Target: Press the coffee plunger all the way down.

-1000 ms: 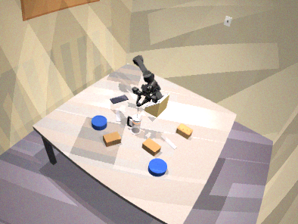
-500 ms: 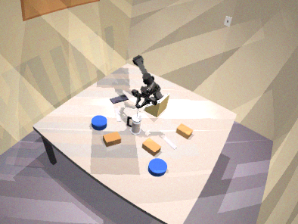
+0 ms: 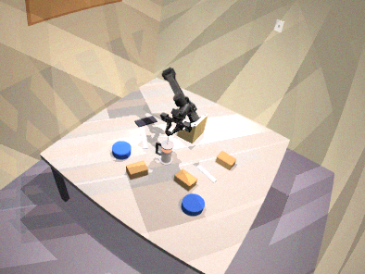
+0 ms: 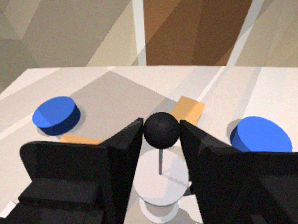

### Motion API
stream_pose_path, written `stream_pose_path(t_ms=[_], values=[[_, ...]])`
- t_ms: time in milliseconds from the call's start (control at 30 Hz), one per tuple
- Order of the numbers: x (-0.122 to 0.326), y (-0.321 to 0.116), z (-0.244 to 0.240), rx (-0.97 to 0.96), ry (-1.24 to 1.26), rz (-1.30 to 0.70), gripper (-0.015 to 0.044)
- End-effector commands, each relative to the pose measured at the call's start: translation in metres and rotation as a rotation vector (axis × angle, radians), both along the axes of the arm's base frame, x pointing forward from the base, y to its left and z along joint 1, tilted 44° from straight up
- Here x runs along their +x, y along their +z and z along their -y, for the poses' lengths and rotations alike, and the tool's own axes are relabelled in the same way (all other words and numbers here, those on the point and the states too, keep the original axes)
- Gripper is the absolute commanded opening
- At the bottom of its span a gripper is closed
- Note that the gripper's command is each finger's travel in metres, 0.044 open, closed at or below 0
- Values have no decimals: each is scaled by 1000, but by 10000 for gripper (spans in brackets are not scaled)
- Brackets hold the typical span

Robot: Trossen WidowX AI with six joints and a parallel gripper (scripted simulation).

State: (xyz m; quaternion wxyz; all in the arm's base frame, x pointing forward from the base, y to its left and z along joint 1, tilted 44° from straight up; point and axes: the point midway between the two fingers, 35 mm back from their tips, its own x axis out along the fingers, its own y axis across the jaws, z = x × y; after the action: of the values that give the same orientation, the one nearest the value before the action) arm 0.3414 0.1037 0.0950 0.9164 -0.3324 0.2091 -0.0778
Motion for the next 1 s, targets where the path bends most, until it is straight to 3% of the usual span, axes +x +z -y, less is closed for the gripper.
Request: stream_pose_path(t_ms=[0,967], values=[[-6,-28,25,-53,-43,-68,118],[10,-45,39,-58,-41,-61,118]])
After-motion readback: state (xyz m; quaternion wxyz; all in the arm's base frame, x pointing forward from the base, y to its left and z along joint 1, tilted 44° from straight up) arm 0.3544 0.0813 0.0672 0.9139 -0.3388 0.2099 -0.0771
